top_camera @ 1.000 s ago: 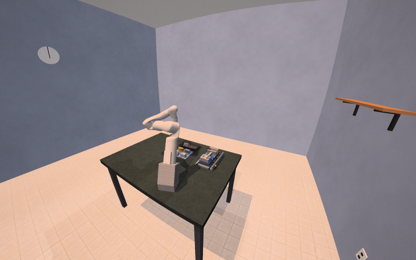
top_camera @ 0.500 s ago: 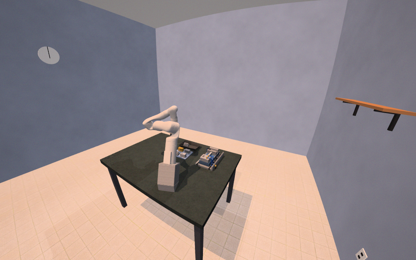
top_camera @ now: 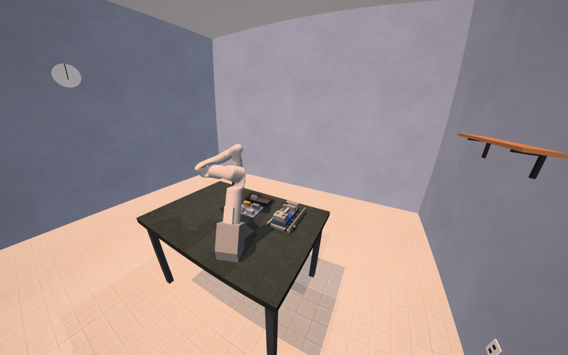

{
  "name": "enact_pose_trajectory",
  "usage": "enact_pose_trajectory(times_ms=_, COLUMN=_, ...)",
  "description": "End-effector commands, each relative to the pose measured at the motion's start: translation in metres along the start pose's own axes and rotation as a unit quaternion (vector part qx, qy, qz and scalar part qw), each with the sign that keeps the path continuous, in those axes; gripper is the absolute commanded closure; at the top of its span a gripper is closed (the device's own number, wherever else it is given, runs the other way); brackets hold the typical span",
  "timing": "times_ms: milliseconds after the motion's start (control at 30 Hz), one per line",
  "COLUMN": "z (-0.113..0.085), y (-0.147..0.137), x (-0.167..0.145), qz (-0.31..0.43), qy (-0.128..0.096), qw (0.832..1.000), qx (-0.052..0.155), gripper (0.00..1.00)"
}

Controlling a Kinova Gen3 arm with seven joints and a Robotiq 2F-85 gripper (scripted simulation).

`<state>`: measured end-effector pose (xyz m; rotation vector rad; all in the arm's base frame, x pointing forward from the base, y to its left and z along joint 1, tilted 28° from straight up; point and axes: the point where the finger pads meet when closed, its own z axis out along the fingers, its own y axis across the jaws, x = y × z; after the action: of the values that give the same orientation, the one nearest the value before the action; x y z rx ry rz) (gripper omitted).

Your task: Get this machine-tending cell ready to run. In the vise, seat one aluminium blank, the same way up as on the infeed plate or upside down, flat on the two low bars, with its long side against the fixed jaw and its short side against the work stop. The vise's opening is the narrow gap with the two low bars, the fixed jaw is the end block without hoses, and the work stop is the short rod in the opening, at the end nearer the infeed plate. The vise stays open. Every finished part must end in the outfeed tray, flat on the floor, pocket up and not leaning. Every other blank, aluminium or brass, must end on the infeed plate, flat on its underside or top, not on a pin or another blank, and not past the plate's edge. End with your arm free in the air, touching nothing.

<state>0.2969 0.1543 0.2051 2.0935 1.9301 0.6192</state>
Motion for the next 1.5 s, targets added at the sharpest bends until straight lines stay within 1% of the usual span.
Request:
enact_pose_trajectory(times_ms=0, z=0.0, y=0.0, x=0.0, qz=0.0, qy=0.0, qw=1.0, qx=0.0, gripper=0.33)
enact_pose_trajectory(times_ms=400, z=0.001, y=0.0, x=0.0, qz=0.0, qy=0.0, qw=1.0, qx=0.0, gripper=0.33)
enact_pose_trajectory(times_ms=633, z=0.011, y=0.0, x=0.0, qz=0.0, qy=0.0, qw=1.0, qx=0.0, gripper=0.33)
enact_pose_trajectory(times_ms=900, z=0.034, y=0.0, x=0.0, qz=0.0, qy=0.0, qw=1.0, qx=0.0, gripper=0.33)
enact_pose_trajectory(times_ms=967, z=0.034, y=0.0, x=0.0, qz=0.0, qy=0.0, qw=1.0, qx=0.0, gripper=0.33)
enact_pose_trajectory(times_ms=1467, z=0.094, y=0.0, x=0.001, qz=0.0, qy=0.0, qw=1.0, qx=0.0, gripper=0.33)
